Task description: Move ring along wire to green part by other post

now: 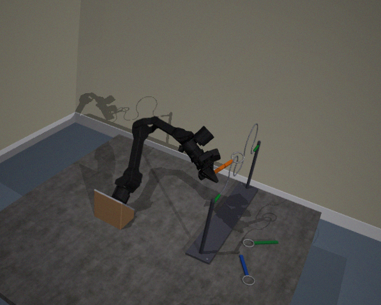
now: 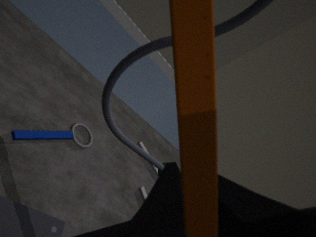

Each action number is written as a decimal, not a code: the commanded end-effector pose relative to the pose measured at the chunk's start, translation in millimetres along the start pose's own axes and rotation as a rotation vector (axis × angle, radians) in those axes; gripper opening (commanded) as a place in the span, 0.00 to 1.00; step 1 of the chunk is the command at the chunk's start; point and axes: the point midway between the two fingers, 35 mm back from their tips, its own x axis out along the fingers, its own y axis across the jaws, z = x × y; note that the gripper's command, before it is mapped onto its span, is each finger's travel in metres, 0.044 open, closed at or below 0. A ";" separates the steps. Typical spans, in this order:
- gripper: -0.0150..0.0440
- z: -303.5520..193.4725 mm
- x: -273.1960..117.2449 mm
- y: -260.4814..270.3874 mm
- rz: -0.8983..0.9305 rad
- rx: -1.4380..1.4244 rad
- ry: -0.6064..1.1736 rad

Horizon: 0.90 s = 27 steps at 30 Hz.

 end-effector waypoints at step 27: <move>0.00 14.3 -2.2 48.5 0.338 0.605 -0.074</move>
